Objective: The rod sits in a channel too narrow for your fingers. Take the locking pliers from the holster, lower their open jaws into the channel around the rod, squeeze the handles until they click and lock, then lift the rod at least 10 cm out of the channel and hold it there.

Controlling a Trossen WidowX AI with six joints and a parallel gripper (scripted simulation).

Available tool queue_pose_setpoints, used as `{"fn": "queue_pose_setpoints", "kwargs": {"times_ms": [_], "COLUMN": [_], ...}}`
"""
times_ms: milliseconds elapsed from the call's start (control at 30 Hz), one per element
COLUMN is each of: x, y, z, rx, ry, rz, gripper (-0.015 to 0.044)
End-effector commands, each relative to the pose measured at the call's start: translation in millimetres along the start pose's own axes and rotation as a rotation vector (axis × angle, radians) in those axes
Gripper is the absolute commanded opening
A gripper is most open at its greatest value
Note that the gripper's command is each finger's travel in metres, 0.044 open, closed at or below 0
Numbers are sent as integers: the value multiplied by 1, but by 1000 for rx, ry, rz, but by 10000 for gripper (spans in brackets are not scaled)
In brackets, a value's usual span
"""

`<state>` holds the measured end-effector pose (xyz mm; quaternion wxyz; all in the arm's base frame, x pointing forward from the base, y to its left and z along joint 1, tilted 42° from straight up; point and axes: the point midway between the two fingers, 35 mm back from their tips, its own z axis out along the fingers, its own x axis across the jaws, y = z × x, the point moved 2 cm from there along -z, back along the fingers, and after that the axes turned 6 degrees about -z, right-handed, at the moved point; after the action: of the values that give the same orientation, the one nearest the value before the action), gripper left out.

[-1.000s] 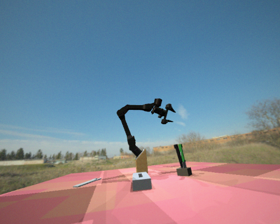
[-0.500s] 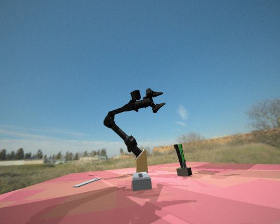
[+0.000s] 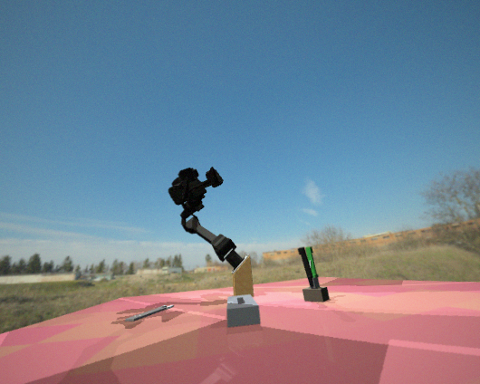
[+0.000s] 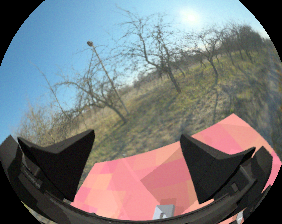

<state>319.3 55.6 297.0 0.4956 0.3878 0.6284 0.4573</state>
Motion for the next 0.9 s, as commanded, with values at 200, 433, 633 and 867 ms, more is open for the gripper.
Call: {"fn": "queue_pose_setpoints", "kwargs": {"times_ms": [200,433,633,867], "x": [-54,5,59,94], "y": [7,-81,-172,-243], "z": [-36,12,10,-36], "rx": [-102,368,889,1421], "ry": [-216,-90,-9,62], "rz": [171,185,14,-391], "gripper": [440,440,440,440]}}
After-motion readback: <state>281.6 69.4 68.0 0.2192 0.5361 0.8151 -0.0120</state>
